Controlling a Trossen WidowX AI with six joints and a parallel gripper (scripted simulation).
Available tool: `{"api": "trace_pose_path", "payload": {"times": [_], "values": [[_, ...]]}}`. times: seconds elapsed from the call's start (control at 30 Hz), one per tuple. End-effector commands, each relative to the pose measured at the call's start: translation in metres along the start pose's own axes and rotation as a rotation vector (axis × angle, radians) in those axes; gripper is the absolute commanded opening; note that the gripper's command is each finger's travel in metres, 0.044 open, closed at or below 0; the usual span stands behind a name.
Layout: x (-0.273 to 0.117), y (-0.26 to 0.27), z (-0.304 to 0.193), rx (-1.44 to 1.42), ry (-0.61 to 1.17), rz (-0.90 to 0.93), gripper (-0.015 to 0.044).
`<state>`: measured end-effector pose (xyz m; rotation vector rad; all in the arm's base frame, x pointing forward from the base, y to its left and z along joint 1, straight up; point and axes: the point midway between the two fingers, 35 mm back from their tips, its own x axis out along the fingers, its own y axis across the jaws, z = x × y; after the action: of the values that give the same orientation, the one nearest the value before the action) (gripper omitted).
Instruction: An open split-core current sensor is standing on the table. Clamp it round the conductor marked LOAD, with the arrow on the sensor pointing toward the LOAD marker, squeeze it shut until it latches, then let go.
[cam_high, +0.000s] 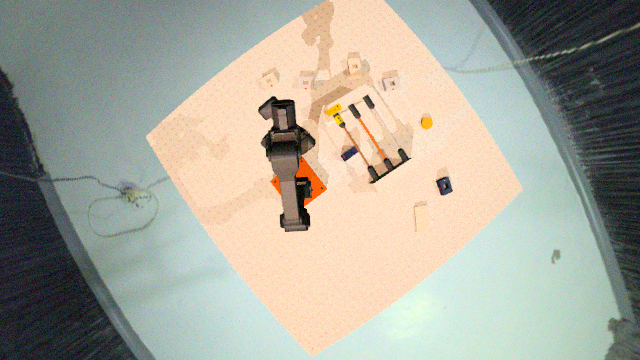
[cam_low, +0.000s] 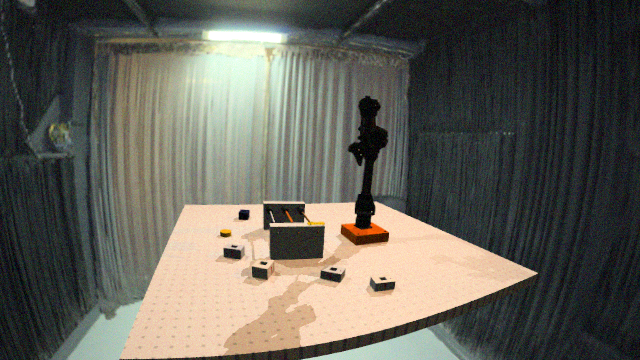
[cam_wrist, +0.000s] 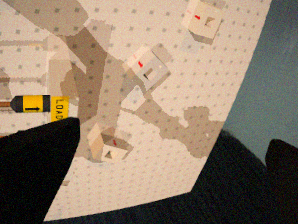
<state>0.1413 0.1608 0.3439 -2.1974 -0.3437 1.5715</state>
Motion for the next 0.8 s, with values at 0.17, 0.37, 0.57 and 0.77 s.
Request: {"api": "trace_pose_path", "payload": {"times": [0.17, 0.37, 0.57, 0.77], "values": [[0.026, 0.000, -0.056, 0.564, 0.195, -0.162, 0.0440], [0.040, 0.029, -0.127, 1.257, 0.385, -0.509, 0.0440], [0.034, 0.074, -0.170, 1.742, 0.451, -0.922, 0.0440], [0.020, 0.114, -0.187, 2.021, 0.415, -1.312, 0.0440]]}}
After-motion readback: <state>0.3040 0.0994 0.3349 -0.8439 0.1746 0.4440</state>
